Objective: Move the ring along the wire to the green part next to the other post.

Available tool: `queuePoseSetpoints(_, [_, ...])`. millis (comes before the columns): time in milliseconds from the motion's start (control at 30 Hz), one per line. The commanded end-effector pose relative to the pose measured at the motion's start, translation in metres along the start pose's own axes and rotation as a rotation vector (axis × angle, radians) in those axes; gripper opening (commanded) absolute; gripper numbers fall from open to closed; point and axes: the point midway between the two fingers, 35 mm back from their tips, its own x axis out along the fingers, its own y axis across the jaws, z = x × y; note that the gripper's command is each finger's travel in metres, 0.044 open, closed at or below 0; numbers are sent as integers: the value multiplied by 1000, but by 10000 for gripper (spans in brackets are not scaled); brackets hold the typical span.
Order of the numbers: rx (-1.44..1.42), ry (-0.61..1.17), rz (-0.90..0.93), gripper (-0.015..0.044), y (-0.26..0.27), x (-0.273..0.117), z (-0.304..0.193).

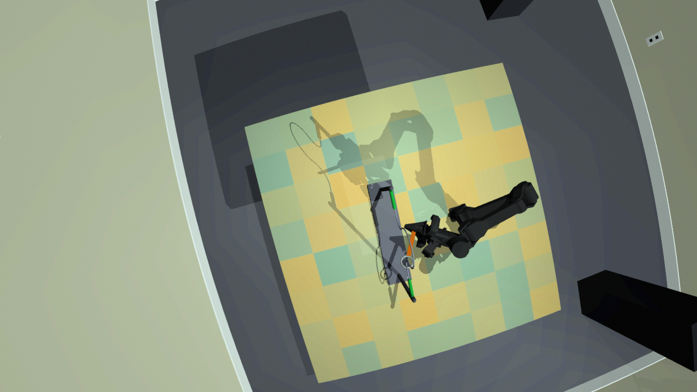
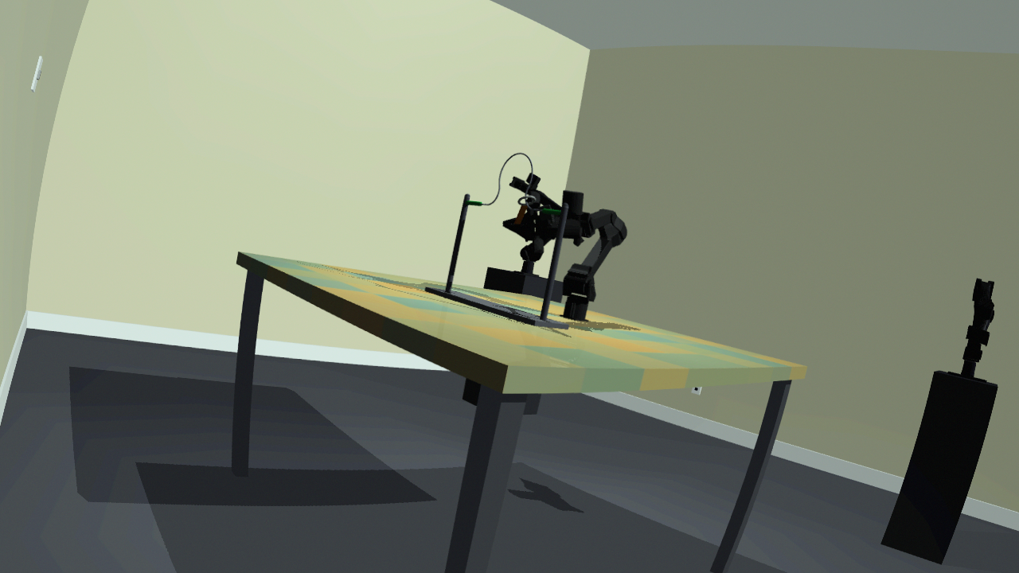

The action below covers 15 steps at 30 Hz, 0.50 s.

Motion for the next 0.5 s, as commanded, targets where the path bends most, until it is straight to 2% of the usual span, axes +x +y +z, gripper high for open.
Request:
queuePoseSetpoints(0, [95,-18,52,-150,18,3,0])
queuePoseSetpoints(467, [413,-16,212,-150,70,-6,13])
